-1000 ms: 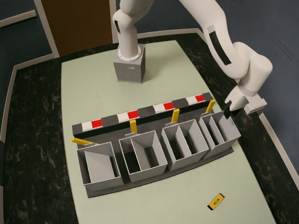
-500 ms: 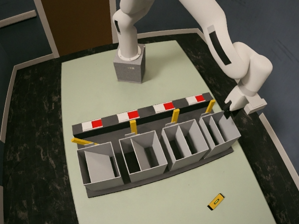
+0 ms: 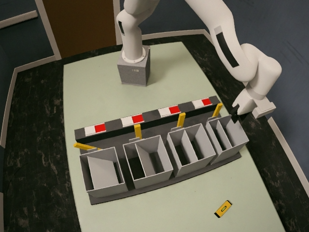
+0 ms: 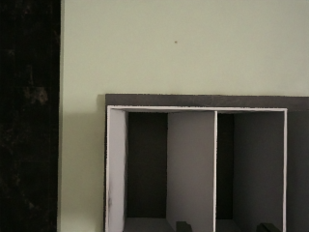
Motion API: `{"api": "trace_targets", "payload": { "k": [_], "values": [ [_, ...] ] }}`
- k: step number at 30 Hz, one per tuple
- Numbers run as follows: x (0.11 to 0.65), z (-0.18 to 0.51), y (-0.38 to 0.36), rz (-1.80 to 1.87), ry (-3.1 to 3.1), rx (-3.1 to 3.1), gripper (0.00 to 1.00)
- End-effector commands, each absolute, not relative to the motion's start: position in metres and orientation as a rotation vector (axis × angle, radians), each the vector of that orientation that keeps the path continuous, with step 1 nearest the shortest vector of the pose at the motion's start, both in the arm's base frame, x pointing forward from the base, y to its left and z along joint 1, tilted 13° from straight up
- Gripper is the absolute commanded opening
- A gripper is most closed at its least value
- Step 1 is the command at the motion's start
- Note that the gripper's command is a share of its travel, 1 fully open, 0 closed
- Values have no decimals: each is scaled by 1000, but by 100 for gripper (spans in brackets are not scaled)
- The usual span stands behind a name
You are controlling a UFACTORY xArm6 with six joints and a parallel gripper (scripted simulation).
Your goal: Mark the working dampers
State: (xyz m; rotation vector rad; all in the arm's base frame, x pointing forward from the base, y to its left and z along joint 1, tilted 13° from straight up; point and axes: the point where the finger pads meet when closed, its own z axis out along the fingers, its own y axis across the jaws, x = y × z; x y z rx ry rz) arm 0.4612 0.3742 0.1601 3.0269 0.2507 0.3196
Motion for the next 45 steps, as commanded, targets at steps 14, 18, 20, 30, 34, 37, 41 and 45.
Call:
{"api": "trace_targets", "payload": {
  "k": [14,18,20,30,34,37,41,45],
  "values": [
    [462,163,375,326,251,3030,39],
    [462,163,375,326,251,3030,39],
    [462,163,375,326,251,3030,39],
    [462,163,375,326,251,3030,0],
    [462,163,375,326,251,3030,0],
    [462,163,375,326,251,3030,0],
    [462,163,375,326,251,3030,0],
    [462,163,375,326,251,3030,0]
  ]
}}
